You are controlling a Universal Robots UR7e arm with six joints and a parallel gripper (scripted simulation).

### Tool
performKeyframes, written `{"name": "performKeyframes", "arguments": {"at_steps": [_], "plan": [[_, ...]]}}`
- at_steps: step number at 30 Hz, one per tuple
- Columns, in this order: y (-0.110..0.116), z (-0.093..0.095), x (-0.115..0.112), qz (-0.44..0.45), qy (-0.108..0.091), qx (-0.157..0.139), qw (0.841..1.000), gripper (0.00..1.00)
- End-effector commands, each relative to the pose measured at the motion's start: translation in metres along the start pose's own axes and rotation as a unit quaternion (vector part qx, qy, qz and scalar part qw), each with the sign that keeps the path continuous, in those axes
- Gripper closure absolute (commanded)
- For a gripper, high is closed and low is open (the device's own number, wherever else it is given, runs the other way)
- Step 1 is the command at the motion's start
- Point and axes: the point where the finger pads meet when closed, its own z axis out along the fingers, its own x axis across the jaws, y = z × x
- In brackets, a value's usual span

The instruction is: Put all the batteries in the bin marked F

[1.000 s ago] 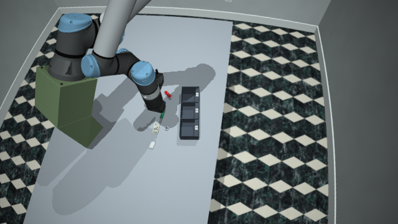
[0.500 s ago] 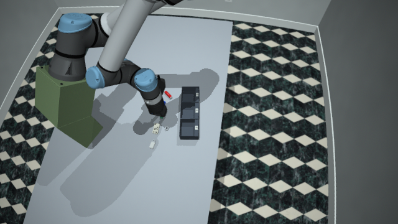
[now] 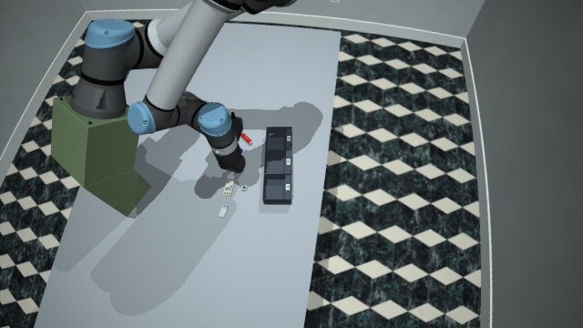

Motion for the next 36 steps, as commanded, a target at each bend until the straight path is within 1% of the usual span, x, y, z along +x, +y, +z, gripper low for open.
{"name": "performKeyframes", "arguments": {"at_steps": [1,14,15,36], "plan": [[-0.0001,0.0037,-0.0001,0.0,0.001,0.0,1.0,0.4],[-0.0001,0.0037,-0.0003,0.0,0.001,0.0,1.0,0.4],[-0.0001,0.0037,-0.0003,0.0,0.001,0.0,1.0,0.69],[-0.0001,0.0037,-0.0003,0.0,0.001,0.0,1.0,0.69]]}}
